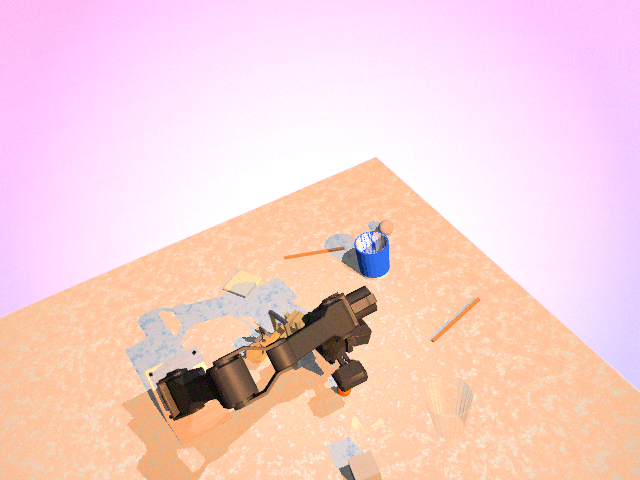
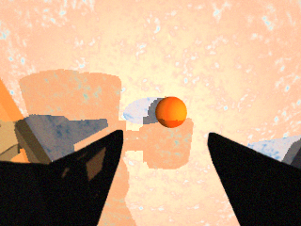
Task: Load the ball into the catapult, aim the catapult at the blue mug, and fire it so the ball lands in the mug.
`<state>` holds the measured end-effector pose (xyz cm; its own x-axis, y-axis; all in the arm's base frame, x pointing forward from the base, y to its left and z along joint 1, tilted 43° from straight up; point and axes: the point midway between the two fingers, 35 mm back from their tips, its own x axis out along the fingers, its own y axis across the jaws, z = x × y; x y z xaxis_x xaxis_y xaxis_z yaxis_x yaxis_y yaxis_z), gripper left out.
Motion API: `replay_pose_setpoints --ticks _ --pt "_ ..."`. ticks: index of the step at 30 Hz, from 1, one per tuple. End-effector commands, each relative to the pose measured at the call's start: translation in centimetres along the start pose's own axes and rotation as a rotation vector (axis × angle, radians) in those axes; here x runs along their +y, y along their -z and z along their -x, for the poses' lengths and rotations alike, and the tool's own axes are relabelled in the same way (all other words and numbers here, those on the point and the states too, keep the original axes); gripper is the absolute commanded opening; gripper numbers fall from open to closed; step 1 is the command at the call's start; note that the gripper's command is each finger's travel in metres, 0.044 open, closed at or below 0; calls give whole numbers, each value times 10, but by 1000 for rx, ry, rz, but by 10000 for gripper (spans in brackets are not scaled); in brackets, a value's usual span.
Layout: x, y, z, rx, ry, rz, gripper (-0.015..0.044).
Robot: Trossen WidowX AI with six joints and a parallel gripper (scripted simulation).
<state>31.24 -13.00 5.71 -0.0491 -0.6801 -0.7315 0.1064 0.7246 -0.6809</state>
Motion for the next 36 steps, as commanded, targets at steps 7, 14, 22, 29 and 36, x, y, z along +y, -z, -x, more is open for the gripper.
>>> replay_pose_setpoints --ticks 7,14,22,29,36 --pt "-9 0 -18 -4 10 -2 300" --pt "-9 0 -23 -4 9 -2 300" --pt "-9 -1 -36 -4 10 -2 300" --pt "-9 -1 -48 -4 10 -2 300" --pt "-10 0 -56 -4 11 -2 300"
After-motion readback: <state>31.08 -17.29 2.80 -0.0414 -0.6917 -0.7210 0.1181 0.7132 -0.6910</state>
